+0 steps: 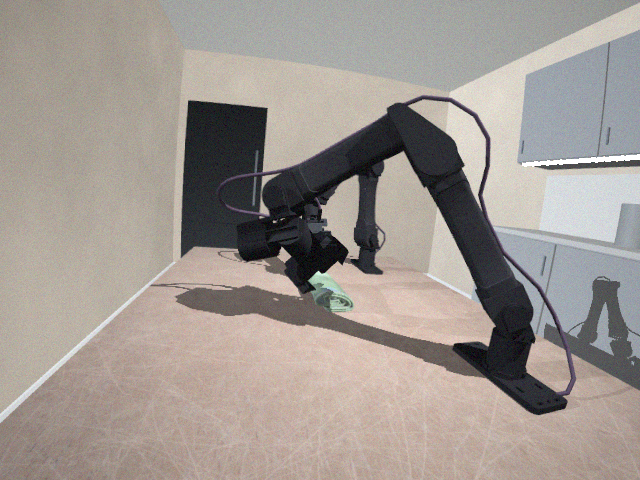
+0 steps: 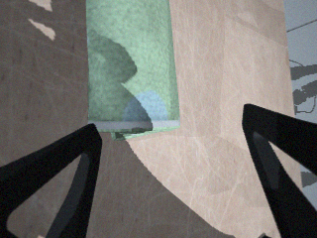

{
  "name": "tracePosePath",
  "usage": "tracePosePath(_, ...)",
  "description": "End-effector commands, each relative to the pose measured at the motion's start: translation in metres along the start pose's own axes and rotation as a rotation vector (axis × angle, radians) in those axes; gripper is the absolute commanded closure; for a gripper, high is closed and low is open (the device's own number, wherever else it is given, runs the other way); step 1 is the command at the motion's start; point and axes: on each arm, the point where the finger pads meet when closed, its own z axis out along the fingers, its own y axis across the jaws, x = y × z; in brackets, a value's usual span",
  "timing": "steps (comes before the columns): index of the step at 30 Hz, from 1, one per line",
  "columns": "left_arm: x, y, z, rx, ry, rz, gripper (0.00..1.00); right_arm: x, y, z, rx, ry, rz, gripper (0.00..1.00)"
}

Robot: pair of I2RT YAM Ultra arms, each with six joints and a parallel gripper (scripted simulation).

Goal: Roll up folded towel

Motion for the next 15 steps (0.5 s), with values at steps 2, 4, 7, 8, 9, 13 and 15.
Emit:
tracePosePath(2, -0.0064, 0.0014, -0.0015, 0.004, -0.010, 0.019, 0.15, -0.0191, -0.0035, -0.0140, 0.015, -0.024, -0.019, 0.68)
tracePosePath(4, -0.0064, 0.0014, -0.0015, 0.004, -0.010, 0.019, 0.15, -0.0211, -0.0034, -0.0165, 0.015, -0.024, -0.019, 0.68)
tracePosePath(7, -0.0064, 0.0014, -0.0015, 0.004, -0.010, 0.019, 0.15, -0.0234, -0.0034, -0.0193, 0.015, -0.024, -0.019, 0.68)
tracePosePath(8, -0.0064, 0.0014, -0.0015, 0.004, -0.010, 0.019, 0.15, -0.0238, -0.0033, -0.0199, 0.015, -0.024, -0.019, 0.68)
tracePosePath(9, -0.0064, 0.0014, -0.0015, 0.004, -0.010, 0.019, 0.15, -0.0241, -0.0033, -0.0202, 0.015, -0.024, -0.019, 0.68)
tracePosePath(13, -0.0064, 0.0014, -0.0015, 0.004, -0.010, 0.019, 0.15, -0.0241, -0.0033, -0.0202, 0.015, -0.024, -0.019, 0.68)
tracePosePath(15, -0.0064, 0.0014, -0.0015, 0.004, -0.010, 0.019, 0.15, -0.0240, -0.0034, -0.0201, 0.015, -0.024, -0.019, 0.68)
